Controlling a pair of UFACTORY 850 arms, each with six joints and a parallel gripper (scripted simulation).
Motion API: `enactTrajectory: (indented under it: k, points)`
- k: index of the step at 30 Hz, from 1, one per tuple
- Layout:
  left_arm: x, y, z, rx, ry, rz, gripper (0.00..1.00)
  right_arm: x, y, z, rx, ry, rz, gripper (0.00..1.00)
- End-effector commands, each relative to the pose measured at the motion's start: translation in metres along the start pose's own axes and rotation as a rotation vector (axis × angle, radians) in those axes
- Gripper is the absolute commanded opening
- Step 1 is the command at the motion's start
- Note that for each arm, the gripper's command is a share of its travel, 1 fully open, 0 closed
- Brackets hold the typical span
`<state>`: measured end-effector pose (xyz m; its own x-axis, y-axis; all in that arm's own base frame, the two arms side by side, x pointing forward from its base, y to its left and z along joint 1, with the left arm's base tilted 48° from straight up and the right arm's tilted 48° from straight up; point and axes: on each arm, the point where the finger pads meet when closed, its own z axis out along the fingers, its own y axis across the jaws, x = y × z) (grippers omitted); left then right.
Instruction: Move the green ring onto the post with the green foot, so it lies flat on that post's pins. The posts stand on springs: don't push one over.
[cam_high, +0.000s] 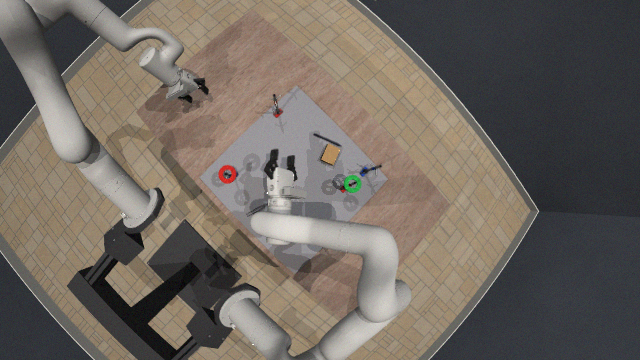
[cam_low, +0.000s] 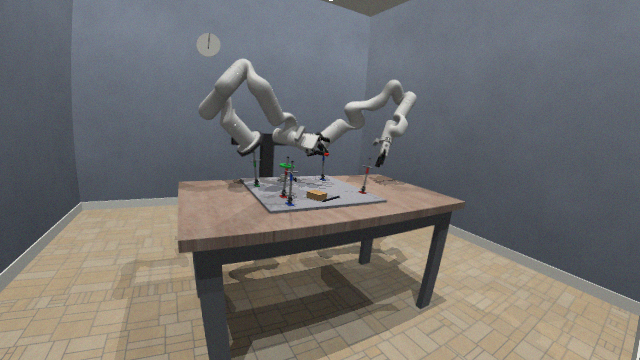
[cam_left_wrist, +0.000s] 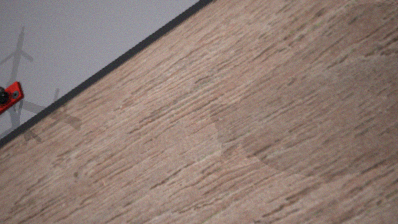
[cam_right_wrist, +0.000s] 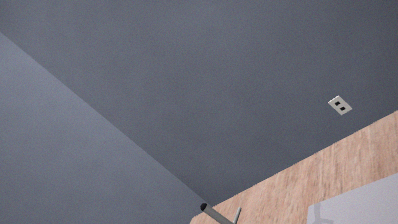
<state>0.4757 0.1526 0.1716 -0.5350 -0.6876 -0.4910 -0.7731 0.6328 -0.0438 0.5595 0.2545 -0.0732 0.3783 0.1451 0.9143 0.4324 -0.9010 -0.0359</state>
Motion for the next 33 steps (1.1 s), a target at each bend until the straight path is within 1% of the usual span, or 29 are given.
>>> enactTrajectory:
  k: [1, 17, 18, 26, 28, 32, 33]
  points:
    - [0.000, 0.000, 0.000, 0.001, 0.000, 0.000, 1.00, 0.001, 0.000, 0.000, 0.001, 0.001, 0.000, 1.00]
    - [0.000, 0.000, 0.000, 0.001, 0.000, 0.000, 1.00, 0.001, 0.000, 0.000, 0.001, 0.001, 0.000, 1.00]
    - [0.000, 0.000, 0.000, 0.001, 0.000, 0.000, 1.00, 0.004, 0.001, 0.003, -0.002, -0.003, 0.001, 1.00]
    - [0.000, 0.000, 0.000, 0.001, 0.000, 0.000, 1.00, 0.026, 0.020, 0.023, -0.033, -0.109, 0.020, 1.00]
    - [0.000, 0.000, 0.000, 0.001, 0.000, 0.000, 1.00, 0.031, 0.023, 0.026, -0.038, -0.119, 0.024, 1.00]
    - [0.000, 0.000, 0.000, 0.001, 0.000, 0.000, 1.00, 0.044, 0.031, 0.032, -0.052, -0.165, 0.034, 1.00]
    - [0.000, 0.000, 0.000, 0.001, 0.000, 0.000, 1.00, 0.044, 0.031, 0.032, -0.052, -0.165, 0.034, 1.00]
